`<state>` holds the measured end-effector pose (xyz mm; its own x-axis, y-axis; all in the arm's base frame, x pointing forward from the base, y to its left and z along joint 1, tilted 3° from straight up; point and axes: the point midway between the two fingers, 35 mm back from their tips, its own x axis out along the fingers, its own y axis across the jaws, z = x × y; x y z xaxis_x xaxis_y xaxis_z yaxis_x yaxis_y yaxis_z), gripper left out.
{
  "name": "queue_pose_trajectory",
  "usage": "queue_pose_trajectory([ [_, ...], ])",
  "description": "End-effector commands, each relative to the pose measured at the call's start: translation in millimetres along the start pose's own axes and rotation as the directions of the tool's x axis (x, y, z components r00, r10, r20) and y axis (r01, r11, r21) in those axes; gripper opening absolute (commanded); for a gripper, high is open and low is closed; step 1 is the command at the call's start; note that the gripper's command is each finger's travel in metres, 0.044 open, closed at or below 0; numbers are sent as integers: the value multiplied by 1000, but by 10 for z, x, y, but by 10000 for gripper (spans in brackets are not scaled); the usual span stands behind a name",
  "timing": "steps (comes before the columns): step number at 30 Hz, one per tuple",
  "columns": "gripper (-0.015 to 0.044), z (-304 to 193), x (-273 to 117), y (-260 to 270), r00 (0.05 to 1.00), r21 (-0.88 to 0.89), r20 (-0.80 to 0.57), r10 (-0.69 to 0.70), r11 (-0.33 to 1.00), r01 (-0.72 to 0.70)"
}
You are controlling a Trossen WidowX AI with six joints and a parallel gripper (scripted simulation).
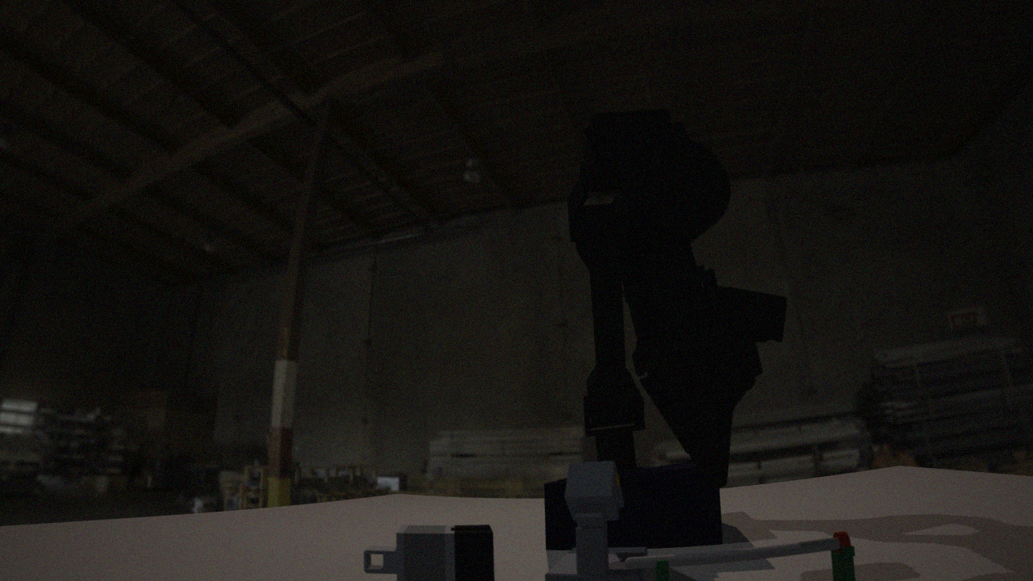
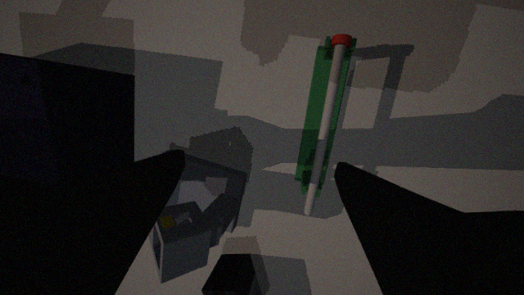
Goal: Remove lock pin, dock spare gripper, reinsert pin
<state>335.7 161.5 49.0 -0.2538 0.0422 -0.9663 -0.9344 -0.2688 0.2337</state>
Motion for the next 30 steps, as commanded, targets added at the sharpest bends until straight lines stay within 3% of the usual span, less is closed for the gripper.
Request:
queue_pose_trajectory([
  [1,440,9,-51,11,1000,0,0,2,1000,-2],
  [10,440,92,-558,142,1000,0,0,2,1000,-2],
  [15,440,63,-477,112,1000,16,-5,2,1000,-2],
  [19,440,-237,-481,67,993,372,-78,-85,922,108],
  [22,440,-509,-492,49,977,647,-148,-157,731,215],
  [25,440,-780,-509,56,950,844,-222,-221,445,301],
  [30,440,-1223,-546,126,885,935,-354,-304,-145,324],
])
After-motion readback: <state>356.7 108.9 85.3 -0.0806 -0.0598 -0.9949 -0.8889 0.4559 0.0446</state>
